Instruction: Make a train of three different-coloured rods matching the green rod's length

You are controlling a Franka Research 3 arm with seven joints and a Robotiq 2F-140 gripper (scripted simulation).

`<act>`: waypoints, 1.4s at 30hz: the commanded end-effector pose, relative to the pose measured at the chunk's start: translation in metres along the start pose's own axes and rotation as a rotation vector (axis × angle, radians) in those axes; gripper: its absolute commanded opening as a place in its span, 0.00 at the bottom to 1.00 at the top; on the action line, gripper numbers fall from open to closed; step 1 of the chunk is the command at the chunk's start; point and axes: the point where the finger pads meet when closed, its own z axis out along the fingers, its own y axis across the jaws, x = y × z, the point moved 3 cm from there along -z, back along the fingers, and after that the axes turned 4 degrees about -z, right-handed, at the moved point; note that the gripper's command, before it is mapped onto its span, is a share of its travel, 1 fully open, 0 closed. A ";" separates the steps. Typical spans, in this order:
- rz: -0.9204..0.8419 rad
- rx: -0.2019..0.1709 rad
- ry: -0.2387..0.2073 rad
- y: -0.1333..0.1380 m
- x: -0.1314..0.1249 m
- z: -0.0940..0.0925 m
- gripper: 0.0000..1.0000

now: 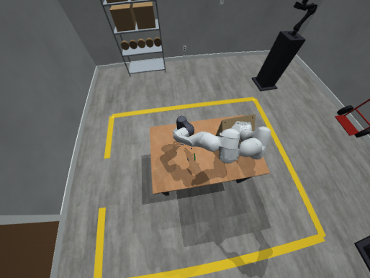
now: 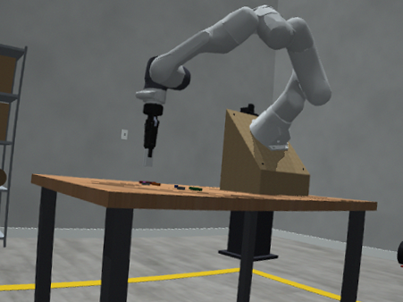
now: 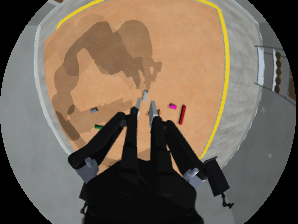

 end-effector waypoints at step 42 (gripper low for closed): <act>-0.010 0.000 -0.002 0.000 0.001 0.050 0.15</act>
